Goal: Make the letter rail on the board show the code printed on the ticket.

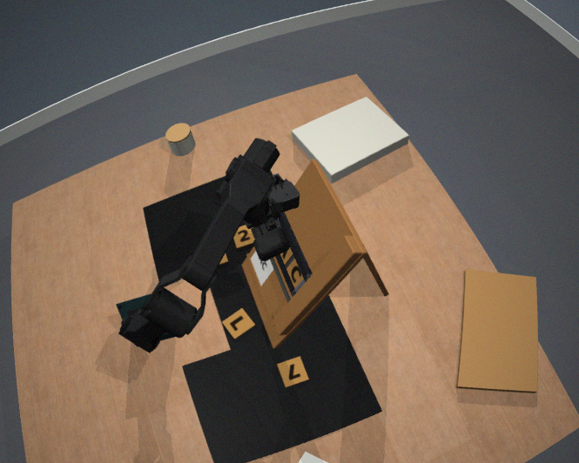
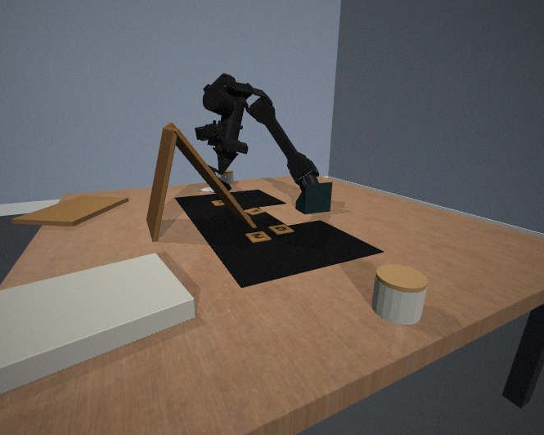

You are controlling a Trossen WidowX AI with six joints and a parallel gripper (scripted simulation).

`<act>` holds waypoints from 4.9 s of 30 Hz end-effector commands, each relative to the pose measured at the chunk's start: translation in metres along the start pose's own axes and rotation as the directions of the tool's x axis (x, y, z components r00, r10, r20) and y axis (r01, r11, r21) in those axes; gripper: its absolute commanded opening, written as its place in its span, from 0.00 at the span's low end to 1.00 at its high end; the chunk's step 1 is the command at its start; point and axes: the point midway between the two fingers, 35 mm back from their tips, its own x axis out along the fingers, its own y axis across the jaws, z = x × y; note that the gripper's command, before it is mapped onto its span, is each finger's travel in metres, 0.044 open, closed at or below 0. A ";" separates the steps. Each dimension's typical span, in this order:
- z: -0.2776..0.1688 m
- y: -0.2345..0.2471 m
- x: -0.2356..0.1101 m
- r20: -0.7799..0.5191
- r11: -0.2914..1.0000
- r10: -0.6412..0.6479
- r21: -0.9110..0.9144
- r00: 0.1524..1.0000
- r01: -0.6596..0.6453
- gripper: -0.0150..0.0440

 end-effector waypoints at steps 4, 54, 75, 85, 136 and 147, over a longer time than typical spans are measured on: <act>0.004 0.000 0.003 0.005 1.000 -0.003 -0.001 1.000 0.003 0.25; 0.008 -0.010 0.009 0.005 1.000 -0.004 -0.001 1.000 0.004 0.25; 0.008 -0.017 0.009 0.005 1.000 -0.004 -0.002 1.000 0.004 0.25; 0.008 -0.017 0.008 0.005 1.000 -0.004 -0.002 1.000 0.004 0.25; -0.087 -0.061 -0.131 0.637 1.000 0.005 -0.015 0.770 0.006 1.00; -0.087 -0.061 -0.131 0.637 1.000 0.005 -0.015 0.770 0.006 1.00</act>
